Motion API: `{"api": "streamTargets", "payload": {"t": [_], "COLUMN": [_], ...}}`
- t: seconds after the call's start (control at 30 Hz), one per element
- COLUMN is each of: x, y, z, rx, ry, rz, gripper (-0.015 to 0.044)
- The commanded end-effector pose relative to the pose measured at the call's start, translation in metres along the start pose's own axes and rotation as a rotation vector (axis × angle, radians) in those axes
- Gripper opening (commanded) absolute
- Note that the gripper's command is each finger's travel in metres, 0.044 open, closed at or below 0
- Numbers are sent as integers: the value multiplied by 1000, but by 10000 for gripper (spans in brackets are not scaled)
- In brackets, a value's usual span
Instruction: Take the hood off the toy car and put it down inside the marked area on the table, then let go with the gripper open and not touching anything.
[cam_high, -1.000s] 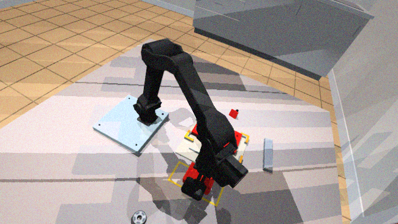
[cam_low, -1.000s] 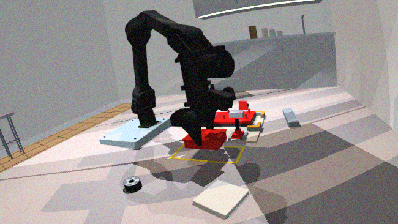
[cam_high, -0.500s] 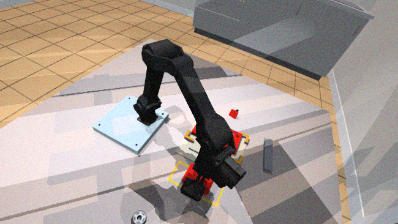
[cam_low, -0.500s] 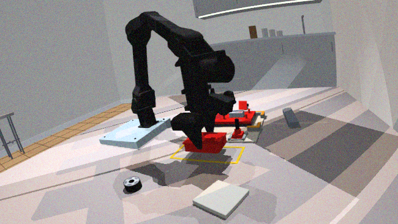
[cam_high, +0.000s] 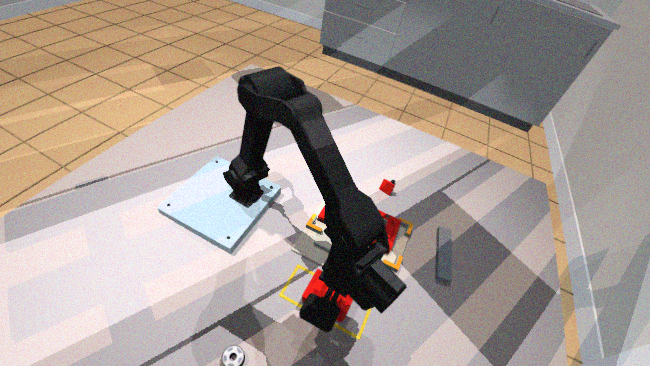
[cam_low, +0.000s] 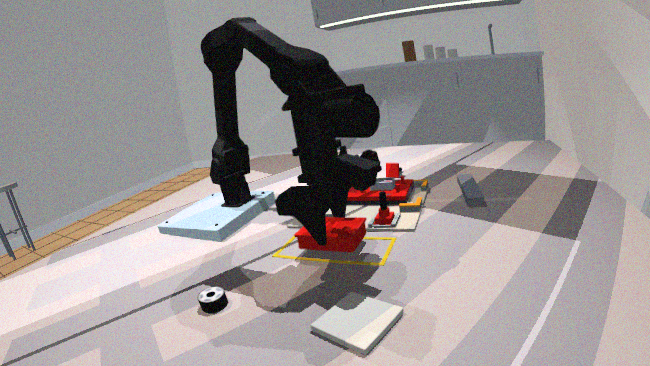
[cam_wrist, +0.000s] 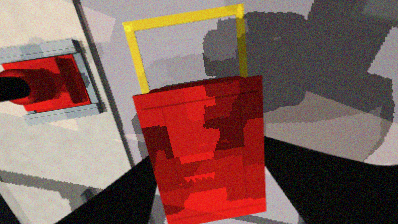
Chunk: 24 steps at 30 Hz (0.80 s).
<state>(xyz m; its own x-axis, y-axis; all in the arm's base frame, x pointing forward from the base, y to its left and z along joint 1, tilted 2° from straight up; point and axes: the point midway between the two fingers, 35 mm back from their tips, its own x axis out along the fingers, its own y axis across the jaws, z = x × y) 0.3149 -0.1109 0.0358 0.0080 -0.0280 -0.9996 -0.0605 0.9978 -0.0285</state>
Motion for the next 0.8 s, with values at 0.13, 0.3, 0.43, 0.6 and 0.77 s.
{"api": "streamTargets", "payload": {"t": [0.13,0.3,0.43,0.6,0.77], "x": [5,7,9,12,14], "y": [0,0,0,0,0], "z": [-1,-1,-1,-1,-1], "rx": [-6,-6,-6,-6,-6], "ry": [4,4,4,4,4], "rz": [-2,-2,-2,-2,-2], "gripper": [0,0,0,0,0]}}
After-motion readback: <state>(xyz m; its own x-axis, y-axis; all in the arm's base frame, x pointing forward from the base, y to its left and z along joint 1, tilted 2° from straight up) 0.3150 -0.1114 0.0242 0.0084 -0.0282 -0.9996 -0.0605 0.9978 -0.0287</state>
